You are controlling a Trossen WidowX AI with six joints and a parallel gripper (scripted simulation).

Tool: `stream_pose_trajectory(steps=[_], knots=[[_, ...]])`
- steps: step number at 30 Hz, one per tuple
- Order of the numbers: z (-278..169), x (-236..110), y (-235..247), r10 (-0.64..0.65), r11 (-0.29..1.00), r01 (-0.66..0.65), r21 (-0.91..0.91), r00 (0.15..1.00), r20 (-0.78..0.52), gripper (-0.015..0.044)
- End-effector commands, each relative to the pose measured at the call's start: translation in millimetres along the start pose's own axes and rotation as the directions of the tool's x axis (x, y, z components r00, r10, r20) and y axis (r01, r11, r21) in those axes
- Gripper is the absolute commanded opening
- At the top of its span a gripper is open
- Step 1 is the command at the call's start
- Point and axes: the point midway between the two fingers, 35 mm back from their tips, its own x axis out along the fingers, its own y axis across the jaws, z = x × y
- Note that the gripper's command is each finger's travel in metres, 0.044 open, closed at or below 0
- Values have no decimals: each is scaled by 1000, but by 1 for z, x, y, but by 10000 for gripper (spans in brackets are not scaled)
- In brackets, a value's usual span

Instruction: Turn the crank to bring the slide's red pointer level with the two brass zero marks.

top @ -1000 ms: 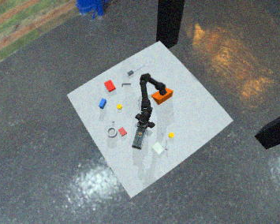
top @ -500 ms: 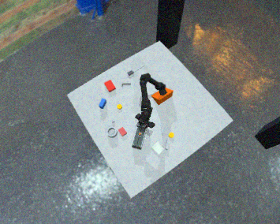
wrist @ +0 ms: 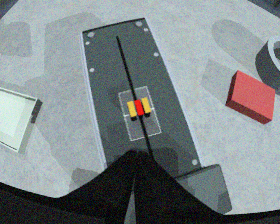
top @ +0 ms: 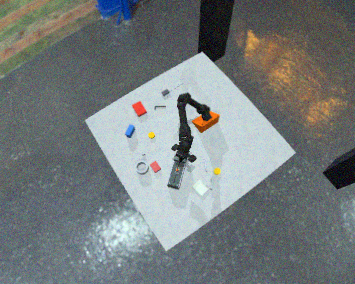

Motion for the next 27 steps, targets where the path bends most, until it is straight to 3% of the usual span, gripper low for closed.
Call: stream_pose_trajectory(steps=[1,10,27], knots=[[0,0,0,0,1000,0,0,1000,0,0],[0,0,0,0,1000,0,0,1000,0,0],[0,0,0,0,1000,0,0,1000,0,440]])
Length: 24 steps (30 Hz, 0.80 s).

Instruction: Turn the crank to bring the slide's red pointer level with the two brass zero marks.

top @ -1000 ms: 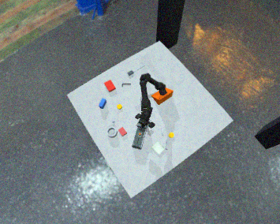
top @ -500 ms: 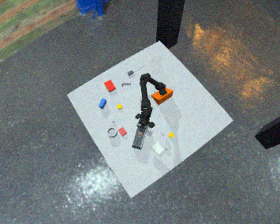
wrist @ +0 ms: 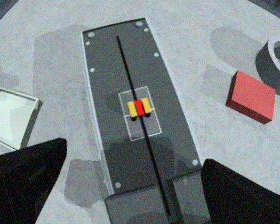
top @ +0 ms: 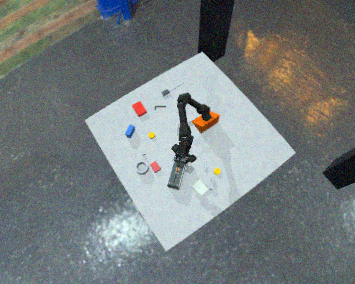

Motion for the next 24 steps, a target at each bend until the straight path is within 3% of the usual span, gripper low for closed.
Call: stream_pose_trajectory(steps=[1,18,24], knots=[[0,0,0,-1,1000,1,0,1000,0,440],[0,0,0,-1,1000,1,0,1000,0,0],[0,0,0,-1,1000,1,0,1000,0,0]])
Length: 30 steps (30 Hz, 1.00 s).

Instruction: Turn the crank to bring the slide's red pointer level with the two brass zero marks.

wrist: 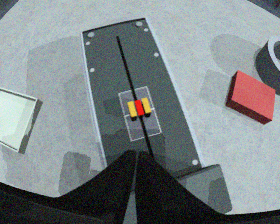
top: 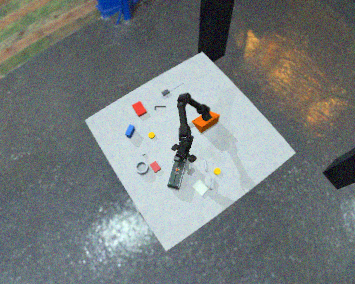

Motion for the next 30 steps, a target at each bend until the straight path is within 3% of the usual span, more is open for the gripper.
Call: stream_pose_trajectory(steps=[1,12,28,30], knots=[[0,0,0,-1,1000,1,0,1000,0,0],[0,0,0,0,1000,0,0,1000,0,0],[0,0,0,0,1000,0,0,1000,0,420],[0,0,0,0,1000,0,0,1000,0,440]])
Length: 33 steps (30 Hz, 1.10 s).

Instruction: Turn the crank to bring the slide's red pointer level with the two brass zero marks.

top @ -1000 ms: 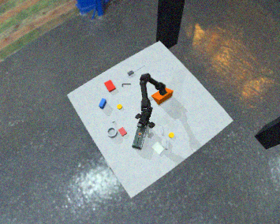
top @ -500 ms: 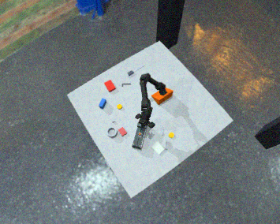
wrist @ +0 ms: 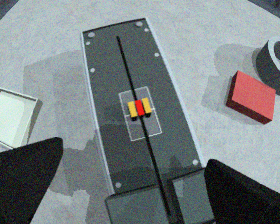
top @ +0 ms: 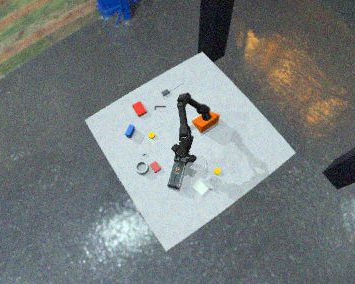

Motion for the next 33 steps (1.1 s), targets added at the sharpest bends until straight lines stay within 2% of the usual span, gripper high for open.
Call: stream_pose_trajectory(steps=[1,17,33], knots=[[0,0,0,-1,1000,1,0,1000,0,414],[0,0,0,-1,1000,1,0,1000,0,0],[0,0,0,0,1000,0,0,1000,0,0]])
